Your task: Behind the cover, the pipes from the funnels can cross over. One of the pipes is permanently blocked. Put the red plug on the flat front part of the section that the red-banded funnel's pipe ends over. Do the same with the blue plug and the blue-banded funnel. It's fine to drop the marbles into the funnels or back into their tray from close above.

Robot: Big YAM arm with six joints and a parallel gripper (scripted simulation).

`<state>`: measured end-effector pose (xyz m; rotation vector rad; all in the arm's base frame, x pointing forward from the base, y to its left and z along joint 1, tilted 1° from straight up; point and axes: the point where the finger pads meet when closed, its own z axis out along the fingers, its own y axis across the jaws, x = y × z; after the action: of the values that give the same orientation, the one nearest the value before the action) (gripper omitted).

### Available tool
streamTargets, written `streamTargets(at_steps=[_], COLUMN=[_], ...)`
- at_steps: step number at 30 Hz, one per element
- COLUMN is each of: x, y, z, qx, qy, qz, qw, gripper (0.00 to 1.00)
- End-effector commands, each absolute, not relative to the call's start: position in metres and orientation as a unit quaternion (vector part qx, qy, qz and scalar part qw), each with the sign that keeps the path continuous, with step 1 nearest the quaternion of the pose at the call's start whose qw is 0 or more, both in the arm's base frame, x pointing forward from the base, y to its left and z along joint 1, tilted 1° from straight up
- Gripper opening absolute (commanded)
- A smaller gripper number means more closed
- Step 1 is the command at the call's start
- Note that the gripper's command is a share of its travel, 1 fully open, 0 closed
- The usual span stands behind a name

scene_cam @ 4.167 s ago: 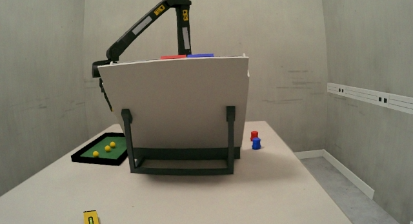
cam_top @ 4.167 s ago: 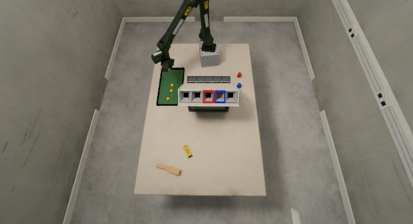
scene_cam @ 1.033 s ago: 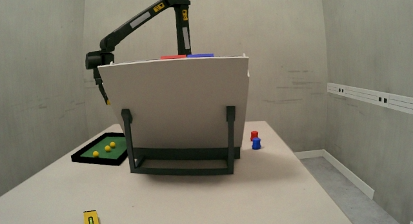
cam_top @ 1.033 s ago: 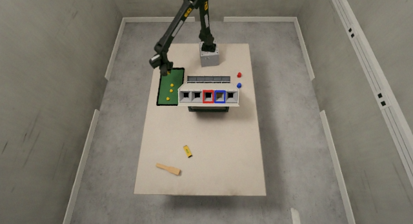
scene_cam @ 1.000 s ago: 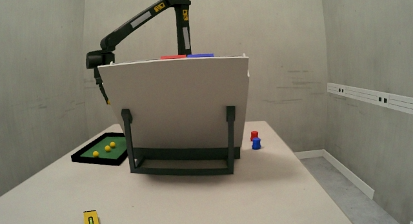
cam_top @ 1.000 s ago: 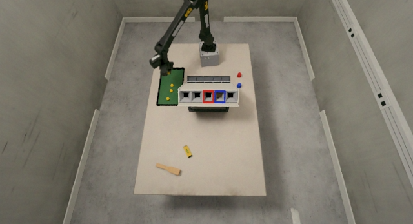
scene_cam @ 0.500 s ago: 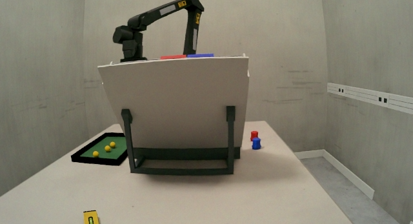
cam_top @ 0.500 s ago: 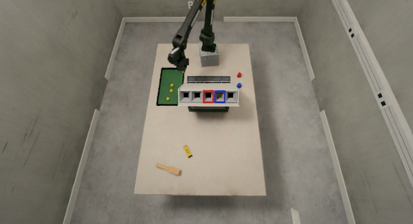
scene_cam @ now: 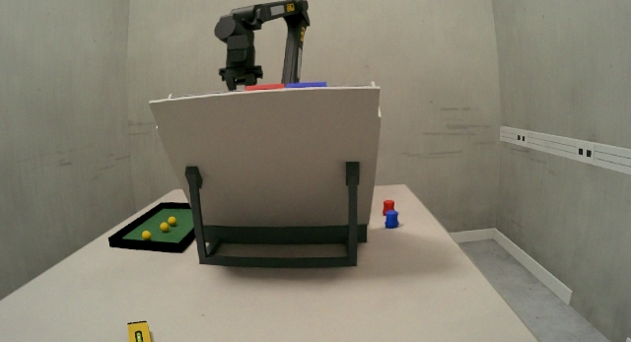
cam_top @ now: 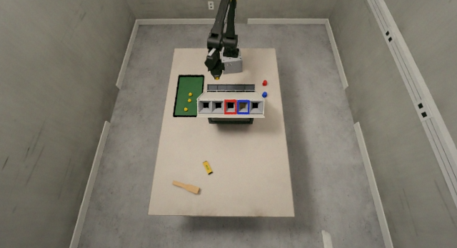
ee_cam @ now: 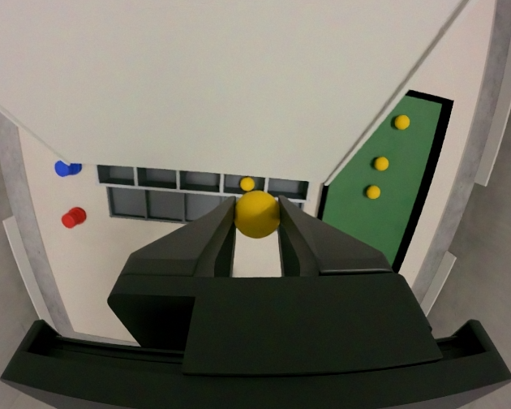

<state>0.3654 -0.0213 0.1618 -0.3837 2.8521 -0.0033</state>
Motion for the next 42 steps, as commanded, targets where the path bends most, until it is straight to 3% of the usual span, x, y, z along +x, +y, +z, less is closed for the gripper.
streamTargets(at_steps=[1,14,42], x=[0.37,0.378,0.383], y=[-0.007,0.093,0.147], z=[0.179,0.228,0.257], qx=[-0.103,-0.097,-0.084], qy=[0.984,0.975,0.97], qz=[-0.003,0.003,0.009], qw=[0.147,0.198,0.226], gripper=[0.0,0.0,0.0])
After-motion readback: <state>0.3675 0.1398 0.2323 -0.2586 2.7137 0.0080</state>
